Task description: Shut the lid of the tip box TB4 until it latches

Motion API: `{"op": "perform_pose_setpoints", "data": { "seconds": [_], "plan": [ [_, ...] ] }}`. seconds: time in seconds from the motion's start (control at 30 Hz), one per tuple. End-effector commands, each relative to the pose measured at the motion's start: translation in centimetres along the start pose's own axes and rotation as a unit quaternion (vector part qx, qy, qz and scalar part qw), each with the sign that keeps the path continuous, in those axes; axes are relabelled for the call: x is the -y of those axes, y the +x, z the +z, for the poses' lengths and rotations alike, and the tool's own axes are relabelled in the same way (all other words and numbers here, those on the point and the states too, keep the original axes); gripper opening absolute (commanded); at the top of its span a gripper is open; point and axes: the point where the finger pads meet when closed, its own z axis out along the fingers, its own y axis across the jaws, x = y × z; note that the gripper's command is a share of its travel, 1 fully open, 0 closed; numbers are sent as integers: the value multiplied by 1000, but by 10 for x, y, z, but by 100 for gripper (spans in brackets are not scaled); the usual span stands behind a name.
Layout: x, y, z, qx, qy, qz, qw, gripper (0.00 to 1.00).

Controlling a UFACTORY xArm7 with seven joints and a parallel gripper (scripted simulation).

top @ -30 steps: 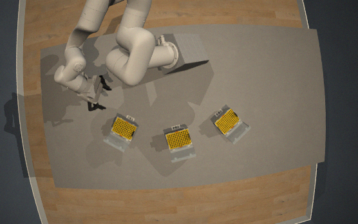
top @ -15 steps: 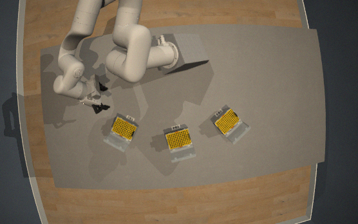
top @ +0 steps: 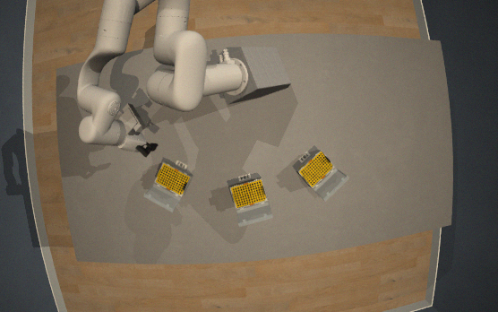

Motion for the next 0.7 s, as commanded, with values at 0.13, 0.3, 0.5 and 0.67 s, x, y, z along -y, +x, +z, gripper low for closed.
{"op": "perform_pose_setpoints", "data": {
  "seconds": [0.13,0.3,0.5,0.67],
  "plan": [
    [0,0,0,17,61,-149,987,100],
    [0,0,0,24,86,-209,974,100],
    [0,0,0,32,116,-283,952,100],
    [0,0,0,39,146,-355,923,100]
  ]
}}
